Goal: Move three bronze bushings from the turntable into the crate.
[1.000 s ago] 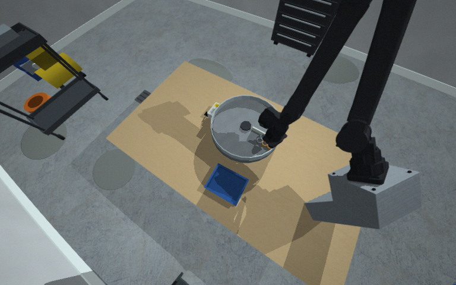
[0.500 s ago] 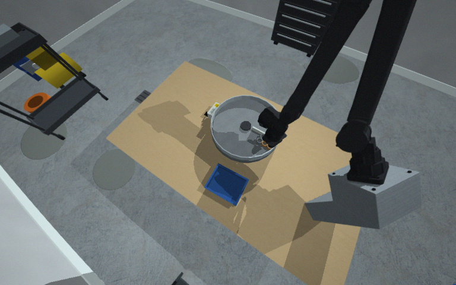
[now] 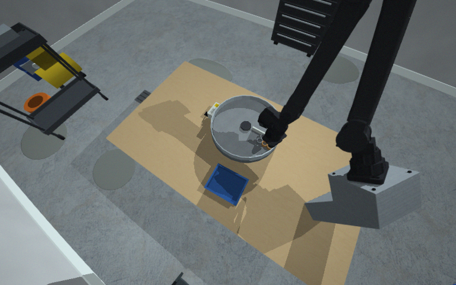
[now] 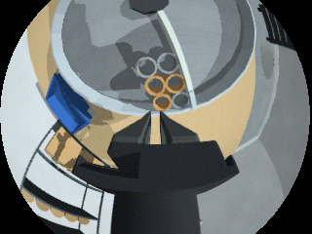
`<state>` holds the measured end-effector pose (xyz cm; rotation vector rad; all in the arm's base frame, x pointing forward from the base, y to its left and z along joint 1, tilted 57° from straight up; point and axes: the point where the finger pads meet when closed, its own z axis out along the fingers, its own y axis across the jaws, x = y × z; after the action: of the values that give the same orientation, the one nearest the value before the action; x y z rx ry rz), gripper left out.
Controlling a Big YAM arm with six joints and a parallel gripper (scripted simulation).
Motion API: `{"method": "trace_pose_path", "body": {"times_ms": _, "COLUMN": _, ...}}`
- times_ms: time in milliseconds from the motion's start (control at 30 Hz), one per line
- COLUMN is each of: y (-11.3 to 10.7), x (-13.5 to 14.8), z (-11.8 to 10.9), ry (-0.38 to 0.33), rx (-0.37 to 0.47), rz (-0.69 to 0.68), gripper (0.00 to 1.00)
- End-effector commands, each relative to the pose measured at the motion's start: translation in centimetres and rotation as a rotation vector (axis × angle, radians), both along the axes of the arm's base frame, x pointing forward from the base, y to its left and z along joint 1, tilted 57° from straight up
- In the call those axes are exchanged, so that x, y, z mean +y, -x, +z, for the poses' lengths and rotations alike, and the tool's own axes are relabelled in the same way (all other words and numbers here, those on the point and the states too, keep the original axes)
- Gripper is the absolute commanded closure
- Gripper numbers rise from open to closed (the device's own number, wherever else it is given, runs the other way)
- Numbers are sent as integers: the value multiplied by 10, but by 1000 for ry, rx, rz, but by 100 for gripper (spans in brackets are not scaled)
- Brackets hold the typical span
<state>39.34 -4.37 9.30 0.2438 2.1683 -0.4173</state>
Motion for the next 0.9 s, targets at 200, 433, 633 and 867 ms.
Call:
{"method": "trace_pose_path", "body": {"times_ms": 200, "y": 1, "x": 4, "z": 7, "ry": 3, "rx": -14, "rz": 14, "gripper": 88}}
{"method": "trace_pose_path", "body": {"times_ms": 433, "y": -4, "x": -1, "z": 8, "ry": 5, "rx": -25, "rz": 6, "gripper": 88}}
{"method": "trace_pose_path", "body": {"times_ms": 633, "y": -19, "x": -12, "z": -9, "ry": 6, "rx": -8, "rz": -1, "gripper": 88}}
{"method": "trace_pose_path", "body": {"times_ms": 867, "y": -17, "x": -4, "z": -5, "ry": 7, "rx": -23, "rz": 20, "gripper": 88}}
